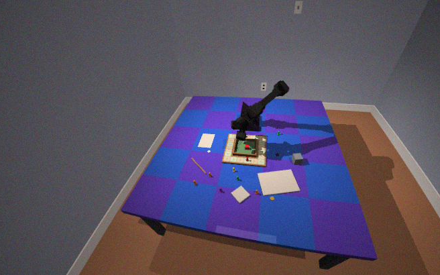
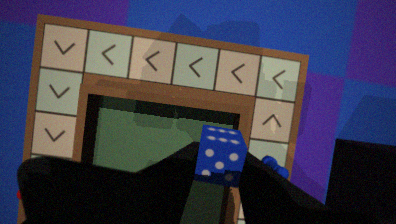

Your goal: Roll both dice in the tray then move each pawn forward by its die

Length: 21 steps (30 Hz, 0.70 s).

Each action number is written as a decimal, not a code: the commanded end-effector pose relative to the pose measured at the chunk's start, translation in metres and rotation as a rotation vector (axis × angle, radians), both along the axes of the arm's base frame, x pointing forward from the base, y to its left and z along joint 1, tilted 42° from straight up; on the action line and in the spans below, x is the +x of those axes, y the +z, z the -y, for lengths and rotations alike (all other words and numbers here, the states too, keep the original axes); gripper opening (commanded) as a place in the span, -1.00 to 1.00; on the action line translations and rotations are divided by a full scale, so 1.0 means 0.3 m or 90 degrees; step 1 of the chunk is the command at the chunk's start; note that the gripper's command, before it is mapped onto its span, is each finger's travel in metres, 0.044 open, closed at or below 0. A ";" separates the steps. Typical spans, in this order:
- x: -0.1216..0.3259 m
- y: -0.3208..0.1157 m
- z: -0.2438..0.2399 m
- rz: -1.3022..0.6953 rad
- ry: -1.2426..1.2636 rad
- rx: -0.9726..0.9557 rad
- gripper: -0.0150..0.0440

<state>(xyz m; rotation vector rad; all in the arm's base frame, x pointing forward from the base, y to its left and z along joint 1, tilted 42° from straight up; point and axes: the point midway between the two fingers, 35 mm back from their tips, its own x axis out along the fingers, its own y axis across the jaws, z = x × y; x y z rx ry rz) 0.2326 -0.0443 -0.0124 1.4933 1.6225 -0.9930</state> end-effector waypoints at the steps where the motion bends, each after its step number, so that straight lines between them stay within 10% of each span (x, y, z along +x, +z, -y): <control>1: -0.010 -0.009 -0.003 -0.011 0.006 -0.069 -0.49; 21: 0.008 0.049 -0.005 0.051 -0.024 -0.378 -0.49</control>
